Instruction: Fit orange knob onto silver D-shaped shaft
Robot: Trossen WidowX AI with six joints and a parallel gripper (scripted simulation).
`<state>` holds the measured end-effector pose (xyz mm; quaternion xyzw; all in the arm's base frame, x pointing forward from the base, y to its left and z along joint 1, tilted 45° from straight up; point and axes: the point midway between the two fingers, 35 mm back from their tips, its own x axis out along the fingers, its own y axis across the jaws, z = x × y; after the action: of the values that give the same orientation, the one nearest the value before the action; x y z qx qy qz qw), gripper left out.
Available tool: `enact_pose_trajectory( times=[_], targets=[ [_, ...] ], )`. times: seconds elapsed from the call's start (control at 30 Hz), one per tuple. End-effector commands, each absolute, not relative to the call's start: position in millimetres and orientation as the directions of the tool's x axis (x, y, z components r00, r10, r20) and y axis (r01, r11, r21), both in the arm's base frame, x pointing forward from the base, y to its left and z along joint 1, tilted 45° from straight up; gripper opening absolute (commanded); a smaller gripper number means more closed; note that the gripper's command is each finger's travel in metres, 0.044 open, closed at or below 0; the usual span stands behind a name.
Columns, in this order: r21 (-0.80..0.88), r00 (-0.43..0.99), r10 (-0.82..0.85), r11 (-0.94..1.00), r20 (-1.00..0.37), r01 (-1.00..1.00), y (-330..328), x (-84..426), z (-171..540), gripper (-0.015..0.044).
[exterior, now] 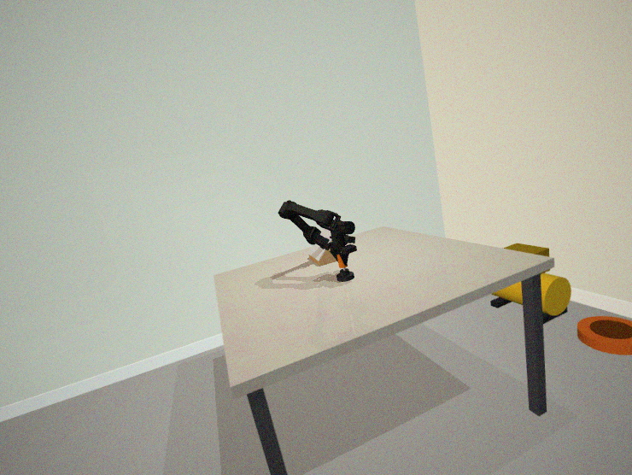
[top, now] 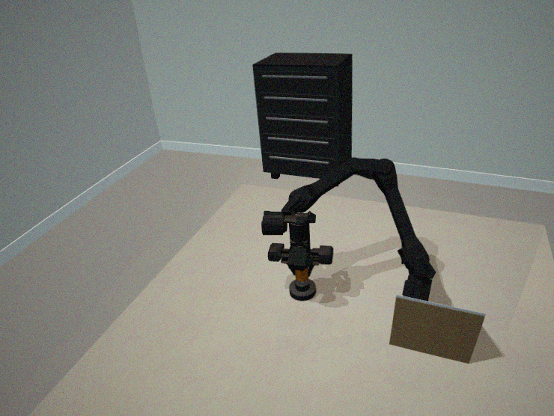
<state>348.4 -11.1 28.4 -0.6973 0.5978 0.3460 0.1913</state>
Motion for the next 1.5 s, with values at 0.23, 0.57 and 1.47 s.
enact_pose_trajectory(
  times=[0.23, 0.57, 1.47],
  targets=[
    [0.151, 0.047, -0.701, -0.218, -0.712, -0.964, -9.0, 350.1, 31.8, 0.0000],
    [0.284, 0.047, -0.701, -0.349, -0.712, -0.893, -9.2, 348.5, 28.4, 0.0000],
    [0.285, 0.047, -0.701, -0.349, -0.712, -0.893, -11.2, 348.6, 27.6, 0.0000]
  ],
)
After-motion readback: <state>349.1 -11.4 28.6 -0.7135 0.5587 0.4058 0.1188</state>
